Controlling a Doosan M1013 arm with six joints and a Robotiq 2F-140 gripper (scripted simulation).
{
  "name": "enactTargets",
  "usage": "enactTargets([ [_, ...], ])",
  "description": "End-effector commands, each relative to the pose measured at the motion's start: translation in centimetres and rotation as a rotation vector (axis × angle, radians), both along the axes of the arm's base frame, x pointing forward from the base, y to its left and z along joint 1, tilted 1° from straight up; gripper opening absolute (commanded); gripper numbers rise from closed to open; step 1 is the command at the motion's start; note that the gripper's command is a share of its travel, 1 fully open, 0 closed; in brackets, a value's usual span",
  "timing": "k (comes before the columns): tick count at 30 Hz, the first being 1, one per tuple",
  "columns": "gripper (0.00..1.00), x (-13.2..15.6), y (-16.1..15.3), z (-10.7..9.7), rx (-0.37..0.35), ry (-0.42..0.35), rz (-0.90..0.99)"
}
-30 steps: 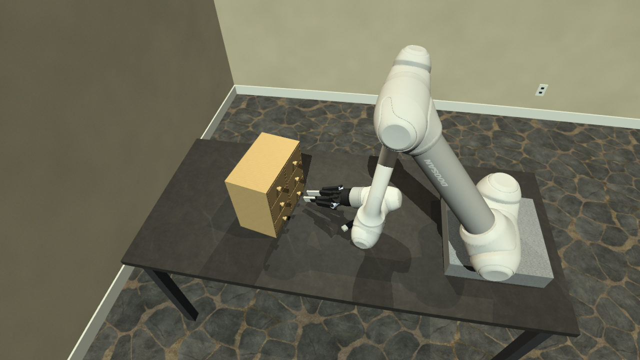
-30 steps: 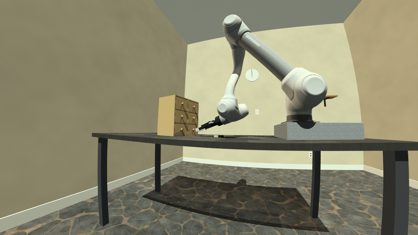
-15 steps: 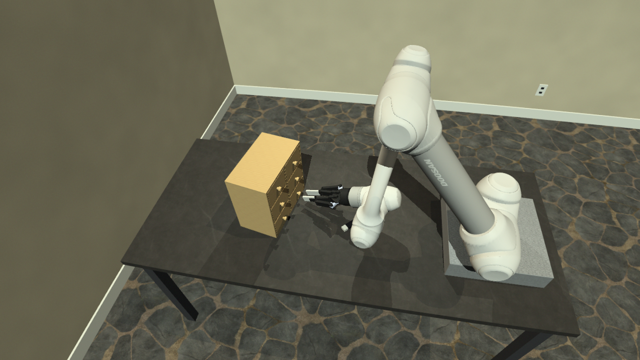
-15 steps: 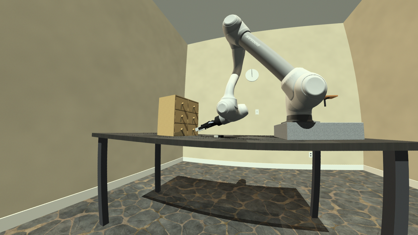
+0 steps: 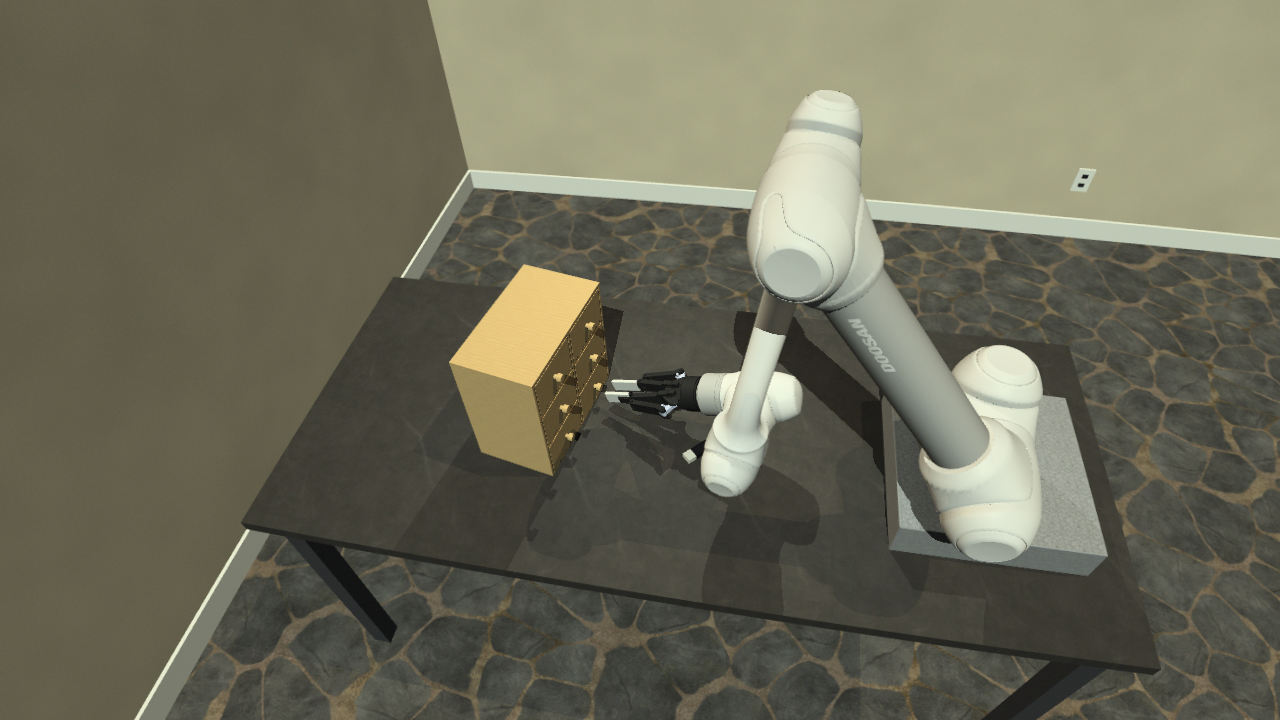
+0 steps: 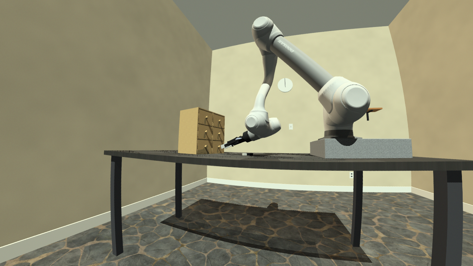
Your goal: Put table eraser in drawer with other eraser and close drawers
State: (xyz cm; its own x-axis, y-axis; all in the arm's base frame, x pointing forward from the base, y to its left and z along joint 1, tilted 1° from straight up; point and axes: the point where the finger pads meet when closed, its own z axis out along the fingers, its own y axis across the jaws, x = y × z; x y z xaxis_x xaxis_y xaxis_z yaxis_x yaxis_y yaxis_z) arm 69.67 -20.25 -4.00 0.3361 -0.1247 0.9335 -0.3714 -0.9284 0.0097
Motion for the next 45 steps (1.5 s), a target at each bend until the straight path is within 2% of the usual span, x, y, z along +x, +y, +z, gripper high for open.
enactTargets([
  [1, 0.2, 0.3, -0.2, 0.1, 0.002, -0.003, 0.001],
  [13, 0.2, 0.6, -0.3, 0.1, 0.002, -0.003, 0.001],
  [28, 0.2, 2.9, -1.2, 0.1, 0.002, -0.003, 0.001],
  [45, 0.2, 3.5, -1.4, 0.1, 0.002, -0.003, 0.001],
])
